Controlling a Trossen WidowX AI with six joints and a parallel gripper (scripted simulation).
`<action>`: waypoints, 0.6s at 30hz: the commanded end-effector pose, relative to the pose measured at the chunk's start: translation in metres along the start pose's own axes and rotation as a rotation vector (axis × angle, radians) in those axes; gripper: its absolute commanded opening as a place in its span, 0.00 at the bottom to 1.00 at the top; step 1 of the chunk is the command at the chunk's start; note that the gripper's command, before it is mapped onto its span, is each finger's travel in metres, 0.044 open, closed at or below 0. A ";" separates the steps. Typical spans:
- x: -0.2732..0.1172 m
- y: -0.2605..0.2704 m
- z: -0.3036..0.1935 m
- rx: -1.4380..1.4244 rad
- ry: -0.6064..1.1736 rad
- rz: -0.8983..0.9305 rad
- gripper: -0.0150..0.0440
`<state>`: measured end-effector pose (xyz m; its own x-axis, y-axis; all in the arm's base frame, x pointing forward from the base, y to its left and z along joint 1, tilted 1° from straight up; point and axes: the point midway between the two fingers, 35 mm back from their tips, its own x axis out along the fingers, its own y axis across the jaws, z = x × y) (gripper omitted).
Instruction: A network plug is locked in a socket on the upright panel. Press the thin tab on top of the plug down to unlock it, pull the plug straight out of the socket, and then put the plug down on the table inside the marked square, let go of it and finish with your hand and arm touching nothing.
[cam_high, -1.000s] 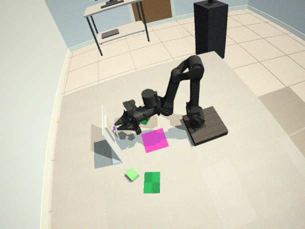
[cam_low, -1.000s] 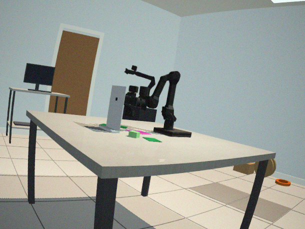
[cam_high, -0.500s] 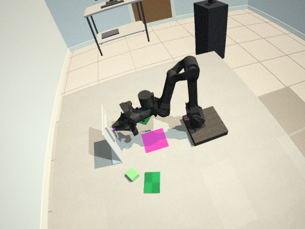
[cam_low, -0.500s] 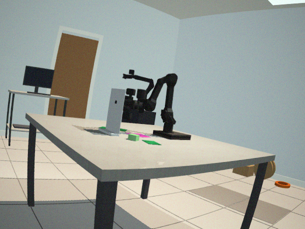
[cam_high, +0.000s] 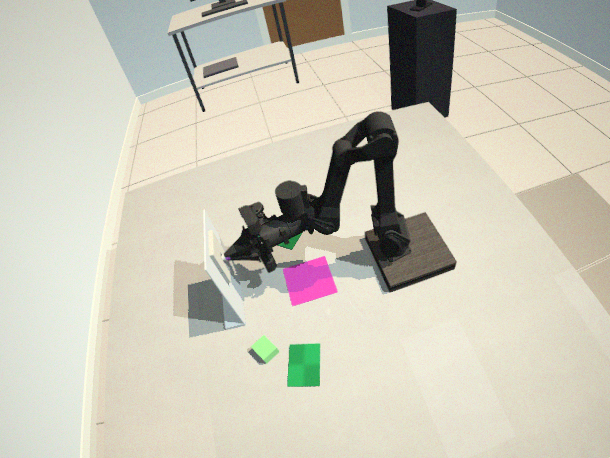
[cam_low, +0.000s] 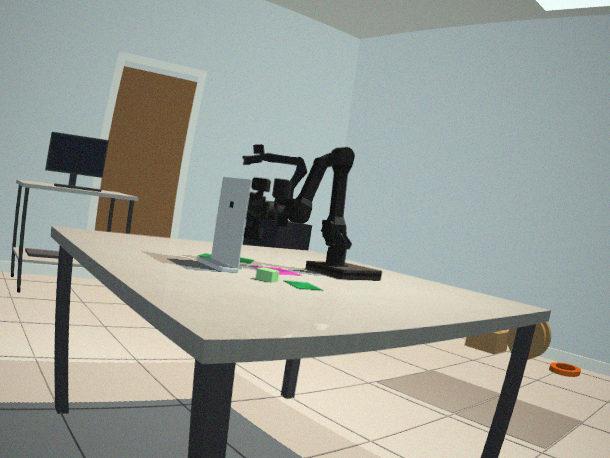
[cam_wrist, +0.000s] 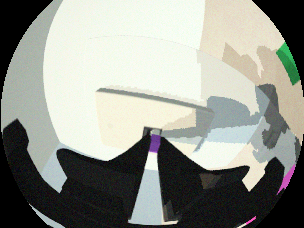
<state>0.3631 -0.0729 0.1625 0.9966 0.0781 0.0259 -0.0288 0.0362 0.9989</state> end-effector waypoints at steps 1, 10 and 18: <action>-0.001 -0.001 0.000 0.004 -0.003 -0.001 0.25; -0.006 -0.001 -0.002 0.004 -0.003 -0.002 0.25; -0.011 -0.001 -0.003 0.005 -0.003 -0.002 0.25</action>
<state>0.3570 -0.0722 0.1621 0.9969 0.0752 0.0249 -0.0276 0.0356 0.9990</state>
